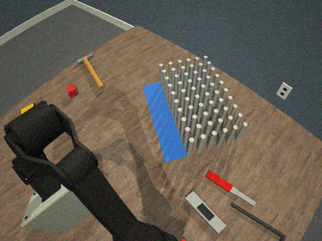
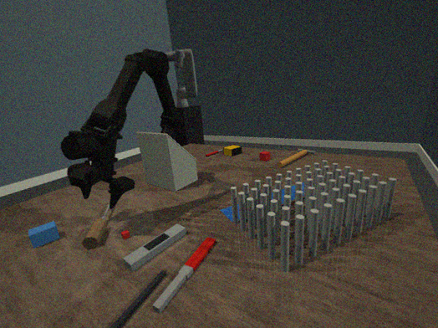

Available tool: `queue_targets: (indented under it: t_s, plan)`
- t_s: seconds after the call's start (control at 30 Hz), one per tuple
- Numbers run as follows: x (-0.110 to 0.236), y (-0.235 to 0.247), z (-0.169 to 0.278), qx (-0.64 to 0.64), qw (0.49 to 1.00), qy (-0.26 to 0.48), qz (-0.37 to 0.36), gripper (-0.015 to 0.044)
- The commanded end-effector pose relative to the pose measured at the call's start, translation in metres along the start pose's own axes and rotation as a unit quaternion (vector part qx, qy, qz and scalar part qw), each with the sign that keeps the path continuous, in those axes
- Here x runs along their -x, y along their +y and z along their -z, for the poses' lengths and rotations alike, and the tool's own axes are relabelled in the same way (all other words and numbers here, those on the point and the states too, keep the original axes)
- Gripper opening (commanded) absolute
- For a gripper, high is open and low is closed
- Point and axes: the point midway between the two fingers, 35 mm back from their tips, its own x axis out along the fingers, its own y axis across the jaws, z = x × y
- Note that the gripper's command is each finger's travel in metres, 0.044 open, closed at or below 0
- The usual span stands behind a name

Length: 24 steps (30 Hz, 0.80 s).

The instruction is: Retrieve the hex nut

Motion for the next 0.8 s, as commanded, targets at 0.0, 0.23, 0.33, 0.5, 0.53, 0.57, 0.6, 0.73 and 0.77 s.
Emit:
queue_targets:
  t_s: [0.0,0.23,0.33,0.5,0.53,0.57,0.6,0.73,0.77]
  plan:
    - [0.0114,-0.0069,0.0023,0.255,0.966,-0.019,0.043,0.0440]
    - [0.0114,-0.0069,0.0023,0.255,0.966,-0.019,0.043,0.0440]
    - [0.0114,-0.0069,0.0023,0.255,0.966,-0.019,0.043,0.0440]
    - [0.0114,-0.0069,0.0023,0.255,0.966,-0.019,0.043,0.0387]
    - [0.0114,-0.0069,0.0023,0.255,0.966,-0.019,0.043,0.0361]
    - [0.0114,-0.0069,0.0023,0.255,0.966,-0.019,0.043,0.0335]
    - [0.0114,-0.0069,0.0023,0.255,0.966,-0.019,0.043,0.0309]
    - [0.0114,-0.0069,0.0023,0.255,0.966,-0.019,0.043,0.0280]
    - [0.0114,-0.0069,0.0023,0.255,0.966,-0.019,0.043,0.0280]
